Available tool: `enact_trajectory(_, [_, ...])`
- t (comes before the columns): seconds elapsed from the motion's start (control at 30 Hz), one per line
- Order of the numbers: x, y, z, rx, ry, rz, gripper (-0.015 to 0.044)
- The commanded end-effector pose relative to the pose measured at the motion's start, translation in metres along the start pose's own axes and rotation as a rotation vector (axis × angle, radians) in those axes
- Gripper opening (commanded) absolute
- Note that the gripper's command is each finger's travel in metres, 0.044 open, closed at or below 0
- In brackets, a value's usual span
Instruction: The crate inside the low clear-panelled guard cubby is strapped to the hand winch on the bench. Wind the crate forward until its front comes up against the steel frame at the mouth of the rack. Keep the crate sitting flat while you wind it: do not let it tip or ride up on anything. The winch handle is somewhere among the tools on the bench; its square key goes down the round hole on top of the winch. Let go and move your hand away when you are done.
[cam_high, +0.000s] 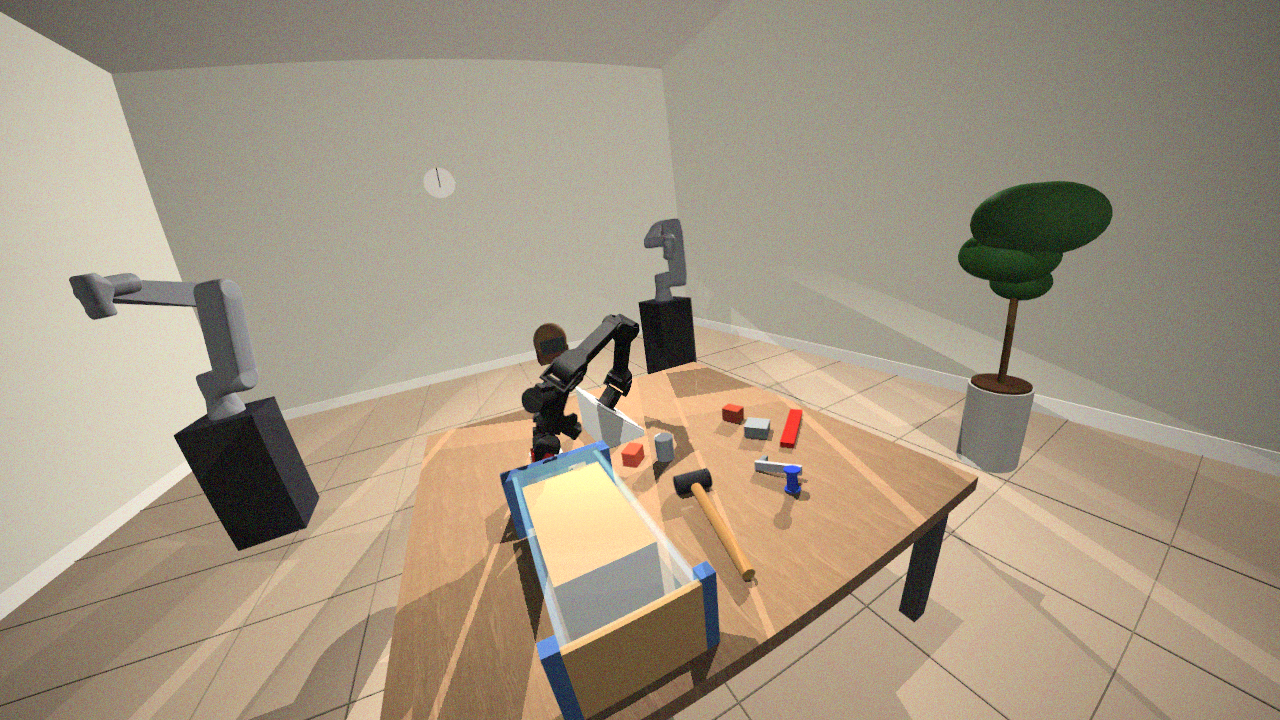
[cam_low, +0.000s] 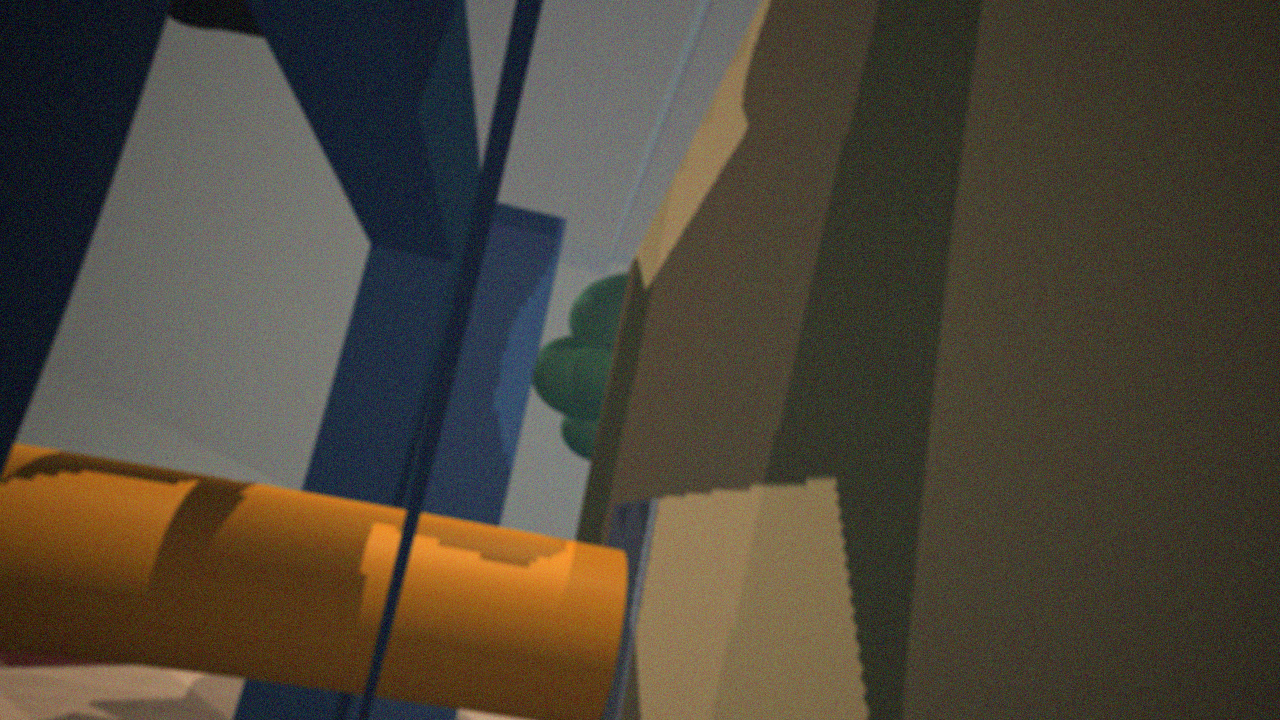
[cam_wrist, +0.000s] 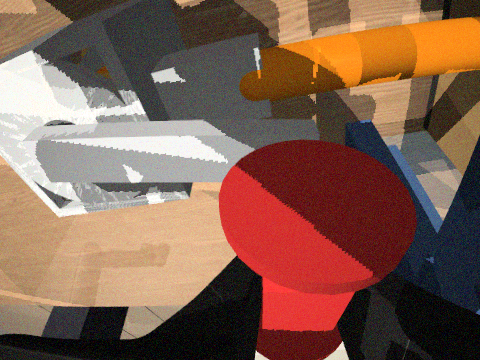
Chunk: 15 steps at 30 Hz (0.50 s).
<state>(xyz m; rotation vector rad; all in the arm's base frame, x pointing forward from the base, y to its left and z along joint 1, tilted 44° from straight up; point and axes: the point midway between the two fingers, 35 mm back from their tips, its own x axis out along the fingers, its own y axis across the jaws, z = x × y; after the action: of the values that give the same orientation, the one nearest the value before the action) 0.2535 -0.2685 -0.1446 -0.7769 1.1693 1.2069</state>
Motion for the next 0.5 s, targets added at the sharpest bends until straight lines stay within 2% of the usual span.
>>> enact_trajectory(0.0, [-0.003, 0.0, 0.016, -0.005, -0.033, 0.001, 0.0])
enact_trajectory(0.47, [-0.009, 0.003, 0.029, -0.005, -0.034, 0.001, 0.0])
